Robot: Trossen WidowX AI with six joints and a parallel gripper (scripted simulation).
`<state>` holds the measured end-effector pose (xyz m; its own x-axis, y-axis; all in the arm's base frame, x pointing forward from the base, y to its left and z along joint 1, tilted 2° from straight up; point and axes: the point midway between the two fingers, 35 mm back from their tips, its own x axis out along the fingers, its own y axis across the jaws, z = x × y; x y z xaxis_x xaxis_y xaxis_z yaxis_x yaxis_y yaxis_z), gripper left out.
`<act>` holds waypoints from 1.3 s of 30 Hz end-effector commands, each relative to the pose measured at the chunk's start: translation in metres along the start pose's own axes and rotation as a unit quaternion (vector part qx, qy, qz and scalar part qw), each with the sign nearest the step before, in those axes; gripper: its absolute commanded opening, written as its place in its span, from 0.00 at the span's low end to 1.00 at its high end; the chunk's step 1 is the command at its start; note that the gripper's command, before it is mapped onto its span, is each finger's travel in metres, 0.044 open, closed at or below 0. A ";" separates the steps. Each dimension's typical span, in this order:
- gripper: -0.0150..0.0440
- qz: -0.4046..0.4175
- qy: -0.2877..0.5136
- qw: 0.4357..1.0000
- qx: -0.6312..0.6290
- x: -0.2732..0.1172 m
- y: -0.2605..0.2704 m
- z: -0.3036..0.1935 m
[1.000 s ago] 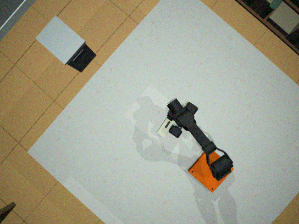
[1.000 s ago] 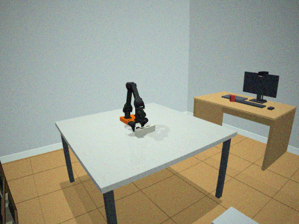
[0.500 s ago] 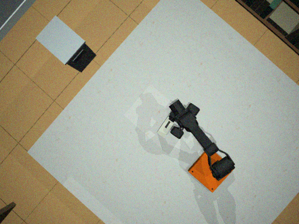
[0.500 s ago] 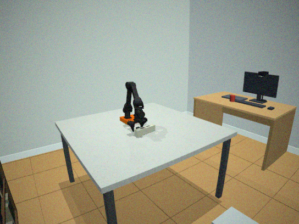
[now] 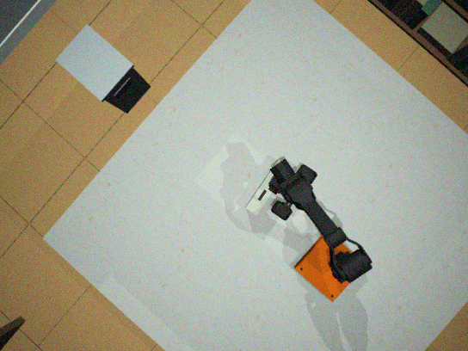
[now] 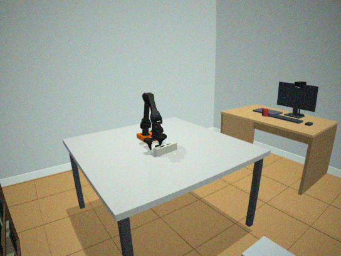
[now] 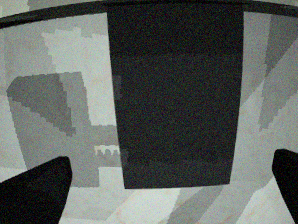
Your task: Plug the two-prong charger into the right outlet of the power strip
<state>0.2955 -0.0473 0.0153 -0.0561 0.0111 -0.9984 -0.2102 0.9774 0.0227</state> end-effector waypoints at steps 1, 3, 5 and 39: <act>1.00 0.000 -0.002 1.000 -0.002 -0.001 0.000 -0.006; 1.00 0.000 -0.002 1.000 -0.002 0.000 0.000 -0.008; 1.00 0.000 -0.002 1.000 -0.002 0.000 0.000 -0.010; 1.00 -0.001 -0.297 0.955 -0.001 -0.077 0.001 -0.016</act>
<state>0.2856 -0.0523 0.0822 0.4354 0.1113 -0.8933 -0.1983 0.9798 0.0254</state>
